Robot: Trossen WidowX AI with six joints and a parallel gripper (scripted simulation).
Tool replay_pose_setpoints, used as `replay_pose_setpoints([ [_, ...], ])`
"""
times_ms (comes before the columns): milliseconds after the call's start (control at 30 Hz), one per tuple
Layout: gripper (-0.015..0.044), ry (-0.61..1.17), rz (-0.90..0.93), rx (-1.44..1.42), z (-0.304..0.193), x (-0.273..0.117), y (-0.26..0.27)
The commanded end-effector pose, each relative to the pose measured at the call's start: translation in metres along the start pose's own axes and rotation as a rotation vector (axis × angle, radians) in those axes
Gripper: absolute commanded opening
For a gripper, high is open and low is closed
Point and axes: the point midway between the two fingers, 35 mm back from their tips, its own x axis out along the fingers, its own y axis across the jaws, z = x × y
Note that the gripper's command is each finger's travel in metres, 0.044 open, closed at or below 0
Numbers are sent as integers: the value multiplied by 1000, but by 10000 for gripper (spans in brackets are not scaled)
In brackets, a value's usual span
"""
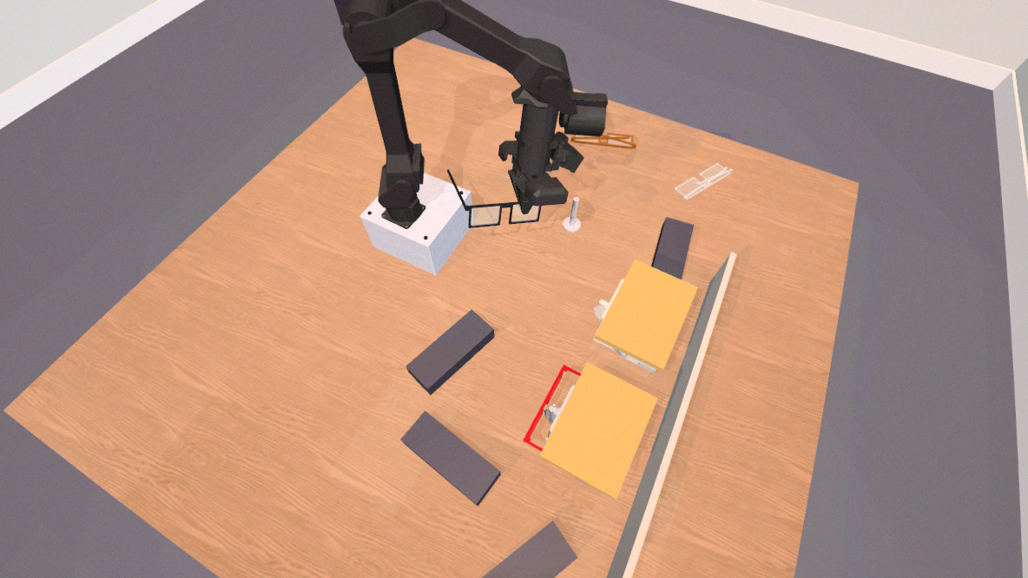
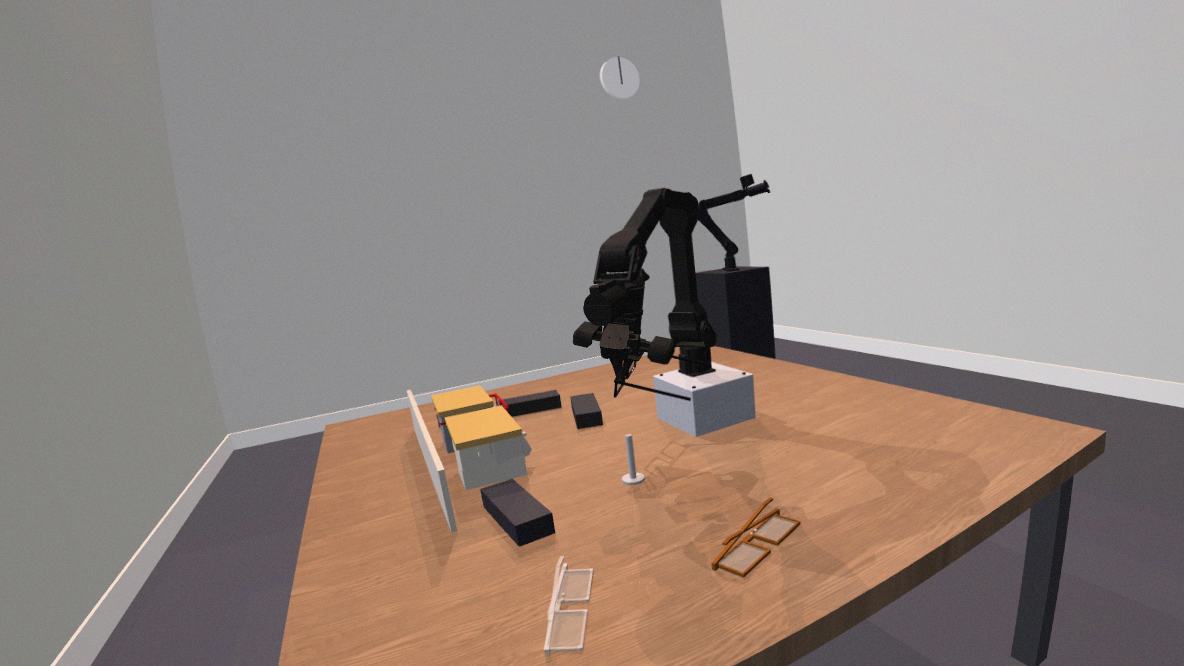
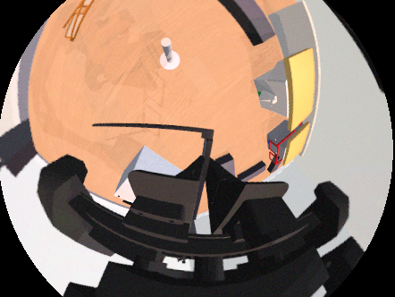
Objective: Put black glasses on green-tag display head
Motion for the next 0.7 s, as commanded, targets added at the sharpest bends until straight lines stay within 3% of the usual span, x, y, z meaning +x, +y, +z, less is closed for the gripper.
replay_pose_setpoints([
  [0, 0, 3, 31, 178, -5, 6, -5],
  [667, 0, 41, 172, 1128, -21, 28, -39],
])
